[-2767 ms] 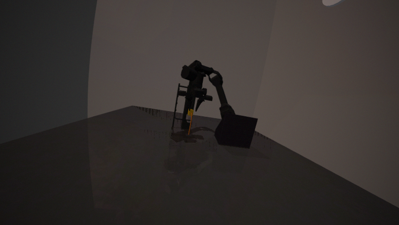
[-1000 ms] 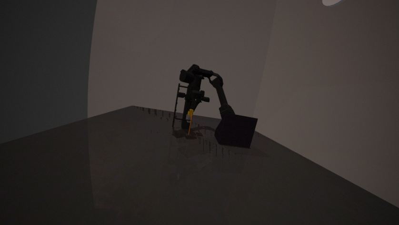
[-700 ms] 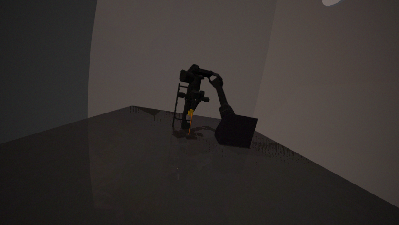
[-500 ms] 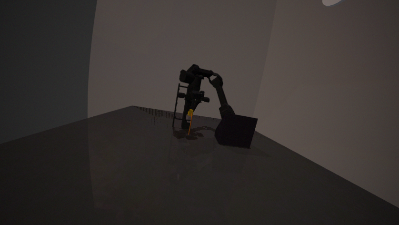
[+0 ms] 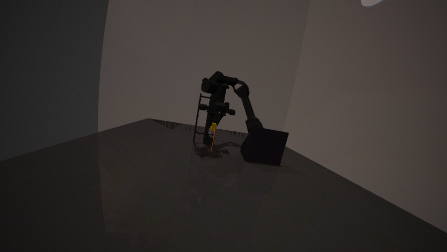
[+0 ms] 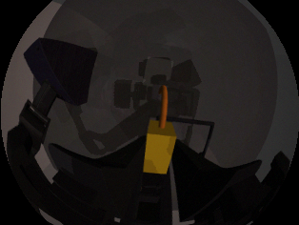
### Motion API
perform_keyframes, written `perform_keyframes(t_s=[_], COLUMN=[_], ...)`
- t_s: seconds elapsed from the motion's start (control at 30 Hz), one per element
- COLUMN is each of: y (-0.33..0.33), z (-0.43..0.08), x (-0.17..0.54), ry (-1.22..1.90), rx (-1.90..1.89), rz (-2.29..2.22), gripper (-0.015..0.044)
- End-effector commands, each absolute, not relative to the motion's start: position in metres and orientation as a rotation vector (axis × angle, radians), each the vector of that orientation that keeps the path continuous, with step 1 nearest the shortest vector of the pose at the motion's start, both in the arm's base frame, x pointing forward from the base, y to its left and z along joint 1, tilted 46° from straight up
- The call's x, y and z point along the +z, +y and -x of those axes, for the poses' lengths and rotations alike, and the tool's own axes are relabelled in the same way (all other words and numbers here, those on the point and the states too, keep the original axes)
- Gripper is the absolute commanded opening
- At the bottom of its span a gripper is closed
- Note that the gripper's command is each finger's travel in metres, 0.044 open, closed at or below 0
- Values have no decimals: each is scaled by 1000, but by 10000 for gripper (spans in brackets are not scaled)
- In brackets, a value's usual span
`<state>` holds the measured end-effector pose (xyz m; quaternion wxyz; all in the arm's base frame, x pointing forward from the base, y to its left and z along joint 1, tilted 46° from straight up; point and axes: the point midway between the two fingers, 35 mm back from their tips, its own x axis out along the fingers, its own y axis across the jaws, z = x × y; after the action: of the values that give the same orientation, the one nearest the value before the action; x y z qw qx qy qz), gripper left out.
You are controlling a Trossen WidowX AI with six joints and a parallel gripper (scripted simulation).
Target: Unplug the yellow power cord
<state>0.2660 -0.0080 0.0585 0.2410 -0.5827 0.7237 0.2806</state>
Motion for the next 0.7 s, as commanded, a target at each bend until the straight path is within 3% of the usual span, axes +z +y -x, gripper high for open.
perform_keyframes(t_s=[0.0,0.1,0.67], y=[16,20,31], z=[-268,-267,-268], x=[46,43,33], ry=[1936,1936,1937], rx=[814,815,815], rz=[1579,1579,1584], gripper=[0,0,440])
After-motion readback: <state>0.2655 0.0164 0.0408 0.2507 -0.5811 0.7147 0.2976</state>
